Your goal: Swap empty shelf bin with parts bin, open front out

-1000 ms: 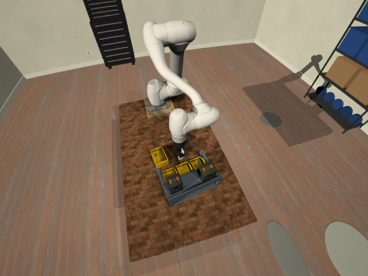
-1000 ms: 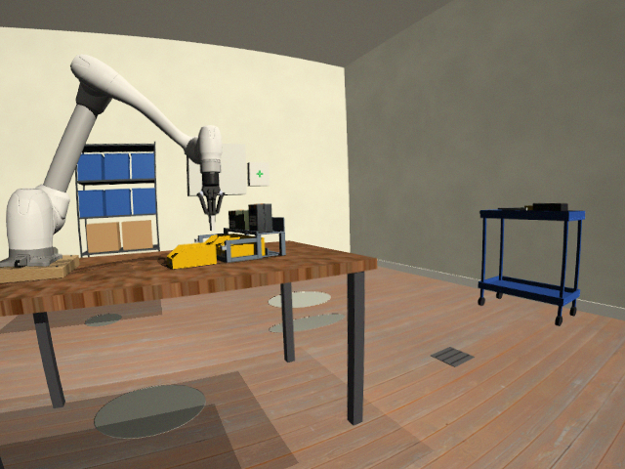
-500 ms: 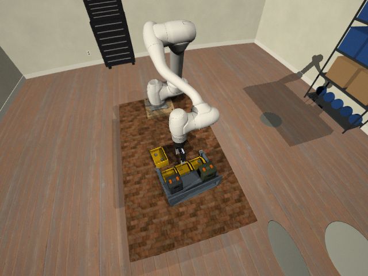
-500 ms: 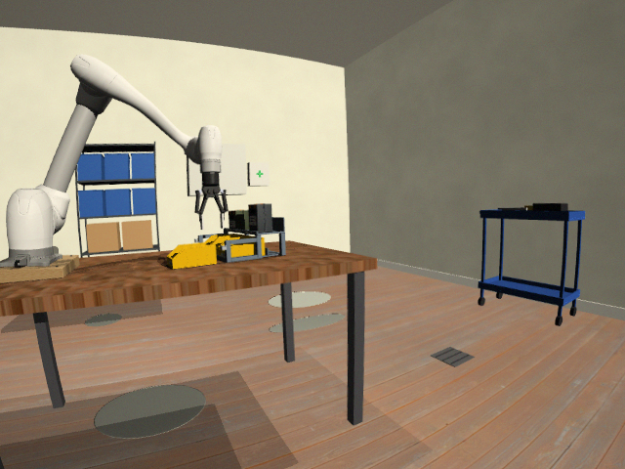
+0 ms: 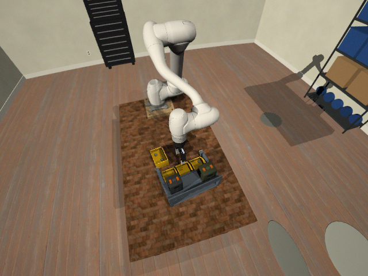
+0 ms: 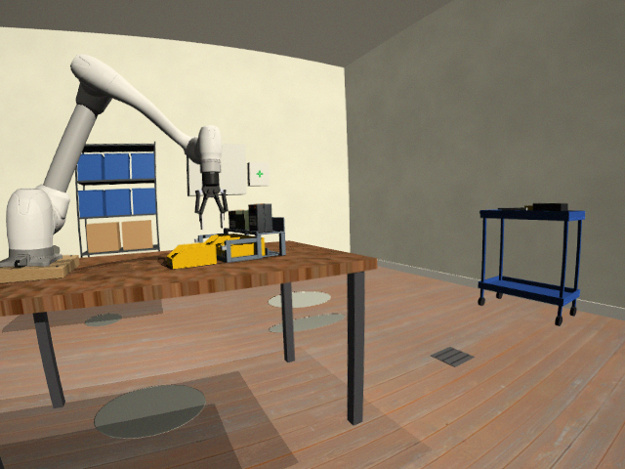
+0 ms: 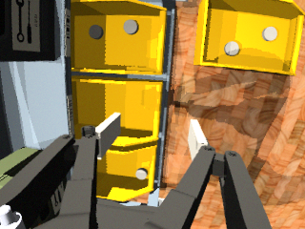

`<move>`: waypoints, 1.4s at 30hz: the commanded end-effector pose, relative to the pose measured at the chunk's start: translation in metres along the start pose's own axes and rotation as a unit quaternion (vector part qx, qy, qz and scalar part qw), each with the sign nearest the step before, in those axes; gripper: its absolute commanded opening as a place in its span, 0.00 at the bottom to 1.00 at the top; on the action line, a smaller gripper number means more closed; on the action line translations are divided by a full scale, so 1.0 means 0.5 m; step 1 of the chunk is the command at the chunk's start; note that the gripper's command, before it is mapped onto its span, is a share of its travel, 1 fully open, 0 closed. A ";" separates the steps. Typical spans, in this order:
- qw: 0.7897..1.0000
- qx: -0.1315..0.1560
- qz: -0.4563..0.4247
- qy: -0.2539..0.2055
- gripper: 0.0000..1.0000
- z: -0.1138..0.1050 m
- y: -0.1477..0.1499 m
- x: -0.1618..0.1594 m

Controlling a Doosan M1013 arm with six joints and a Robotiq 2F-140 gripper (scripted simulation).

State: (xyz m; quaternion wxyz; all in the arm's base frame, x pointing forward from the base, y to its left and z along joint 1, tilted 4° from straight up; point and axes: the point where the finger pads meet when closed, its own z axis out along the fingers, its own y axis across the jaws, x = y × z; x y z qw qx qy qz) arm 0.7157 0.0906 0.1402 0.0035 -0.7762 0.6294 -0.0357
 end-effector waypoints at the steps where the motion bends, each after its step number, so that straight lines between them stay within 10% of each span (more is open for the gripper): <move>1: 1.000 0.000 0.000 -0.002 0.62 -0.004 -0.006 -0.005; 42: 1.000 0.000 0.000 -0.002 0.62 0.071 -0.006 -0.005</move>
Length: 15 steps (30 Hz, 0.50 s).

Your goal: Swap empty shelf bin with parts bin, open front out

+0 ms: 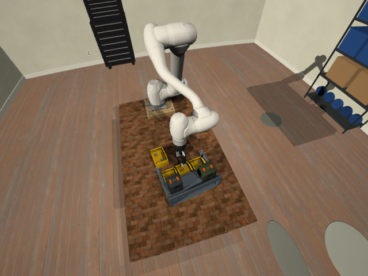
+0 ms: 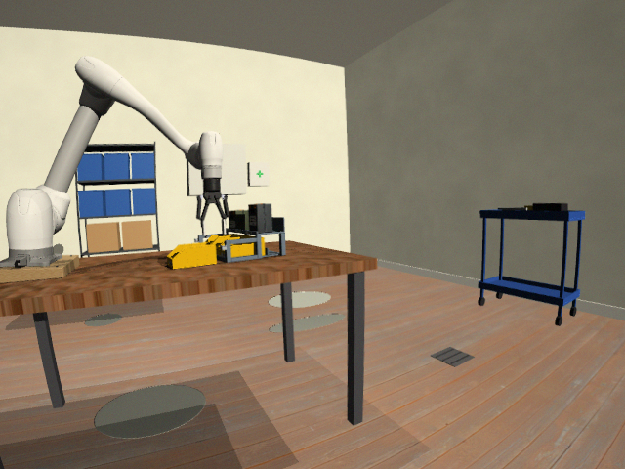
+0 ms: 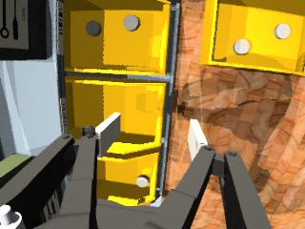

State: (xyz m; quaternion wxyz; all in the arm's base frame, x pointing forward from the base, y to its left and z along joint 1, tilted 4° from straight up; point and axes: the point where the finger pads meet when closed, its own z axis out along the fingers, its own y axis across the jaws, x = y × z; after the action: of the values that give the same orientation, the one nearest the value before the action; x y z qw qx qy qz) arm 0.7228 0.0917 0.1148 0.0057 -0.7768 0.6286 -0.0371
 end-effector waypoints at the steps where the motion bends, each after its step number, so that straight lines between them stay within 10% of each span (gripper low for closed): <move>1: 1.000 -0.002 0.000 -0.001 0.62 0.024 0.006 -0.003; 15: 1.000 -0.002 0.000 -0.001 0.62 0.065 0.006 -0.003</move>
State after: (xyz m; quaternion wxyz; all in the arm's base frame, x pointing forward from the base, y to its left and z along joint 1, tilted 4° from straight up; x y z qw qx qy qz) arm 0.7243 0.0923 0.0901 0.0061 -0.7774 0.6280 -0.0367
